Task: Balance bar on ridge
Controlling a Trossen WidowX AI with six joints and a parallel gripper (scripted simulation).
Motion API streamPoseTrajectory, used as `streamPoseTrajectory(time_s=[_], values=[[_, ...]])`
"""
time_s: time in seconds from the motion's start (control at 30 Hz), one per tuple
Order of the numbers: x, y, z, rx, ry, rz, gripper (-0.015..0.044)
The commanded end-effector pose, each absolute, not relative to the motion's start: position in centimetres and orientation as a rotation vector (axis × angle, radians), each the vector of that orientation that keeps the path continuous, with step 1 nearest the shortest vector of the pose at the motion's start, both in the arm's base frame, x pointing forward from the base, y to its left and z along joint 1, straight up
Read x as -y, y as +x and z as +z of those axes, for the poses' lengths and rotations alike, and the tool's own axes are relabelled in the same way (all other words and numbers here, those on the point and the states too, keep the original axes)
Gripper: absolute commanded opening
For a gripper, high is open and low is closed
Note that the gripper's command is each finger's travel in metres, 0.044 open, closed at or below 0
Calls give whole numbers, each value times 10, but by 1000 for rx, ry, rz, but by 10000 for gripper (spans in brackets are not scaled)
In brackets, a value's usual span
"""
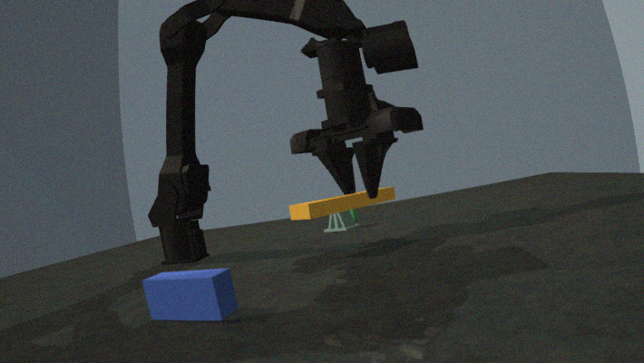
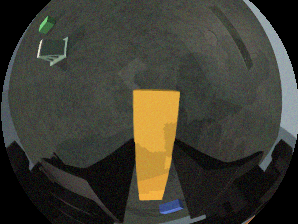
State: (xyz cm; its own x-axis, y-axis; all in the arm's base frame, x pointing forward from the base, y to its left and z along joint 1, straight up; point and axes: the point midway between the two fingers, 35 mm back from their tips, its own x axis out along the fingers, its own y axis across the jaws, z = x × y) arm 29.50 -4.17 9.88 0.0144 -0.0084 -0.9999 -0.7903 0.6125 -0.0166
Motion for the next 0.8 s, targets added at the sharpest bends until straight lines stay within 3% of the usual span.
streamPoseTrajectory(time_s=[0.0, 0.77], values=[[41, 297, 114, -1425, -728, 696, 0], [23, 294, 154, -1450, -640, 618, 0]])
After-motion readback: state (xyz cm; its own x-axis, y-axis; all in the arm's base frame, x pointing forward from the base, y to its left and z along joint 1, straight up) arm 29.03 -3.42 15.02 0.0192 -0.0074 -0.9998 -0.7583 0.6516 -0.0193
